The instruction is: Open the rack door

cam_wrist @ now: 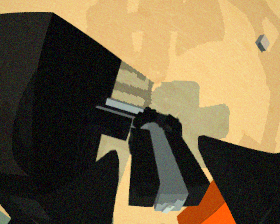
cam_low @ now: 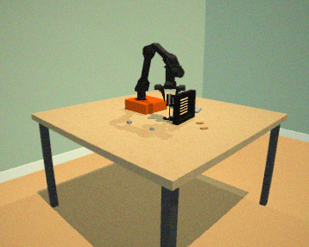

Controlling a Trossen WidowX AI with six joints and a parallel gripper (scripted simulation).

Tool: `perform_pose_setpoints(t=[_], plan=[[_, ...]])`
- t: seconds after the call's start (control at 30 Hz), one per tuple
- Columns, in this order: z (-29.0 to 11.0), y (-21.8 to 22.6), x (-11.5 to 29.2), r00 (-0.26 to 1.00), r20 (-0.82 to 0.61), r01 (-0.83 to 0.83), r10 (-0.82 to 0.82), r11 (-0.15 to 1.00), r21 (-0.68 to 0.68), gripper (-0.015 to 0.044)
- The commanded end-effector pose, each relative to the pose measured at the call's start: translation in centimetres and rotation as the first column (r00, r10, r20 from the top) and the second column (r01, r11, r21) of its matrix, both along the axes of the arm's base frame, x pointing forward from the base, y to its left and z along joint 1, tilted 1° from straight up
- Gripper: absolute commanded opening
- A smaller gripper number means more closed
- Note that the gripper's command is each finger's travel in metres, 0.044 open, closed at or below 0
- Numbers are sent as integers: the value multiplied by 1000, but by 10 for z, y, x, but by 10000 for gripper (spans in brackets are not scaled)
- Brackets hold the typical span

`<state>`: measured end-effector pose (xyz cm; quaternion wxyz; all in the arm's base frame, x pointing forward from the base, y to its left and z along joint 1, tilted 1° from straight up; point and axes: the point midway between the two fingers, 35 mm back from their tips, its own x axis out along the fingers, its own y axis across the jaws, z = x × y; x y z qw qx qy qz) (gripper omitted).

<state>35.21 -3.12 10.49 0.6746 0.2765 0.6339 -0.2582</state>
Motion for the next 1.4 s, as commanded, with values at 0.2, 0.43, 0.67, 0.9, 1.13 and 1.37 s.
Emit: perform_pose_setpoints(t=[0.2, 0.43, 0.67, 0.9, 1.13, 1.37], plan=[[-2, 1, 0, 877, -8, -480, 480, 877, -24, 292], [-2, 1, 0, 662, -19, -749, 749, 661, -41, 292], [-2, 1, 0, 369, -35, -929, 929, 367, -54, 292], [-2, 1, 0, 32, -54, -998, 998, 29, -60, 292], [-2, 1, 0, -308, -74, -948, 948, -313, -60, 292], [-2, 1, 0, -611, -93, -785, 786, -617, -52, 292]])
